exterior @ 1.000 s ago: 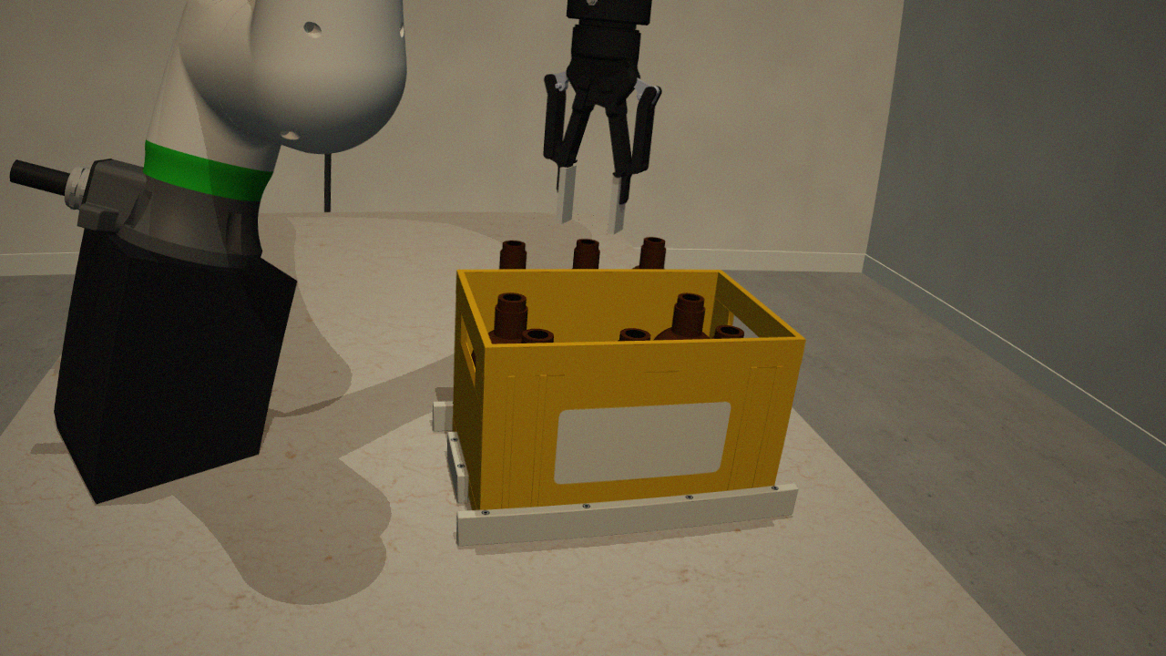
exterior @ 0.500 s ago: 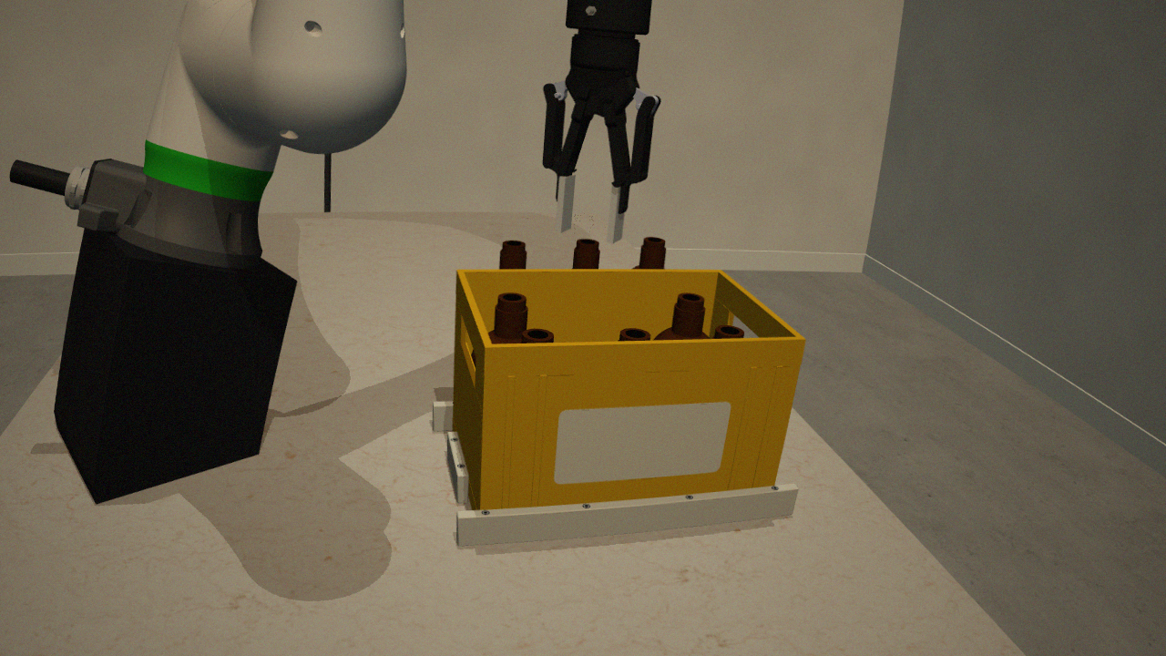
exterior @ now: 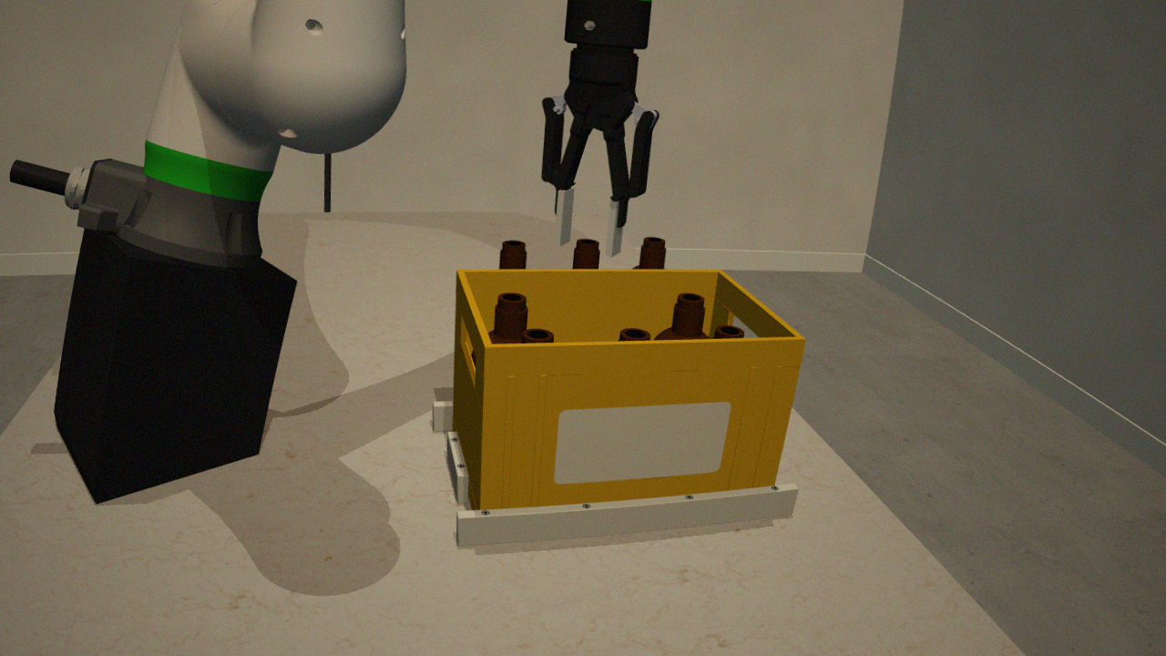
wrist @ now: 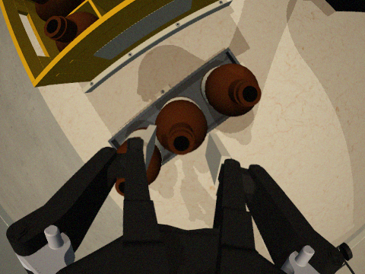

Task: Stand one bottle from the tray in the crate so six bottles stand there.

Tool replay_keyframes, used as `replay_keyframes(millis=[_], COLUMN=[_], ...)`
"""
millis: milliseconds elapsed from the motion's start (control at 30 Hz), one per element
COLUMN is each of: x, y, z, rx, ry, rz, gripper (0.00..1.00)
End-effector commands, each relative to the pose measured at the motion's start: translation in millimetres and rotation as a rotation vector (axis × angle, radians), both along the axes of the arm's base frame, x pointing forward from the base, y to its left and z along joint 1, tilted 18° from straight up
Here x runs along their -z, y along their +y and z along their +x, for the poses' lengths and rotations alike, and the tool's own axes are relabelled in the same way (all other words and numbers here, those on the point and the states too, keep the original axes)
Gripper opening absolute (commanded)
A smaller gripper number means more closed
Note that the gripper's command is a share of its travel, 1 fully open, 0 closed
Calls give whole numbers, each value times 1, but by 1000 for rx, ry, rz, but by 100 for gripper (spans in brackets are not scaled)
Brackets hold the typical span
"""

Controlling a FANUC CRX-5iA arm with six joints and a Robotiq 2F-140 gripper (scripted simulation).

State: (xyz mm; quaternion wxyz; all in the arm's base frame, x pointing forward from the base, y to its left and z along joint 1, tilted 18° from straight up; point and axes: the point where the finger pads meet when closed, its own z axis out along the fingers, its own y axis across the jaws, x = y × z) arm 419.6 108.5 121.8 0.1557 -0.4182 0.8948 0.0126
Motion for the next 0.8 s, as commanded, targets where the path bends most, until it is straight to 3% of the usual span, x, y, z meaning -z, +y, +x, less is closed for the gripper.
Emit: replay_keyframes(millis=[0,767], x=[3,12], y=[0,2], z=[1,4], rx=[0,0], ry=[0,0], rz=[0,0], gripper=[38,38])
